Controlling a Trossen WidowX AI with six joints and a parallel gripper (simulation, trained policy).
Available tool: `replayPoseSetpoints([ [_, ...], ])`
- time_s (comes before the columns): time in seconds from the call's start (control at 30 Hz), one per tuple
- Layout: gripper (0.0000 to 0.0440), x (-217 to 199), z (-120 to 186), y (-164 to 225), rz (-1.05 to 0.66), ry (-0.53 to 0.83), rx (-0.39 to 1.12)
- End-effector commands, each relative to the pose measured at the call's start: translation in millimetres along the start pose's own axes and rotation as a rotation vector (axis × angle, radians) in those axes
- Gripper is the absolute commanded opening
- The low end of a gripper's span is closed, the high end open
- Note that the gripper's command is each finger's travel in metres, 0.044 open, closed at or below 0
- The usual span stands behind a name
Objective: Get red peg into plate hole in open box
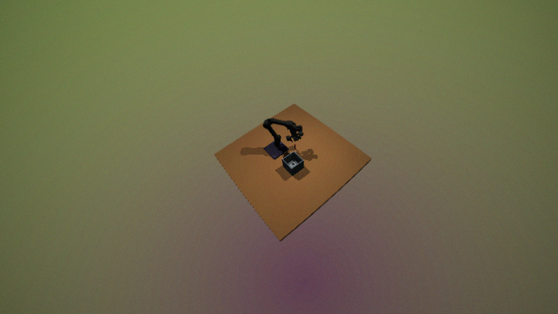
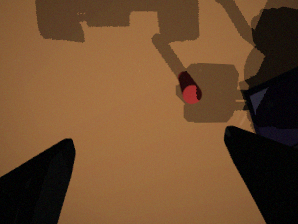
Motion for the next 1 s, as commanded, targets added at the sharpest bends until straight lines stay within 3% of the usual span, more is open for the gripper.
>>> replayPoseSetpoints([
  [0.0, 0.044, -3.1, 0.1, -5.2, -0.117, 0.017, 0.016],
  [0.4, 0.044, -17.2, -7.8, -17.2, -0.467, 0.088, 0.081],
  [0.97, 0.044, -30.5, -54.8, -19.2, -0.693, 0.153, 0.159],
])
Point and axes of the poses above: the point midway between the two fingers, 35 mm back from their tips, its own z axis back along the fingers, its own x axis across the jaws, y = z × x, the point moved 10 cm from there along z, back along the fingers, and after that the axes turned 9 degrees about z, right-handed, at the moved point
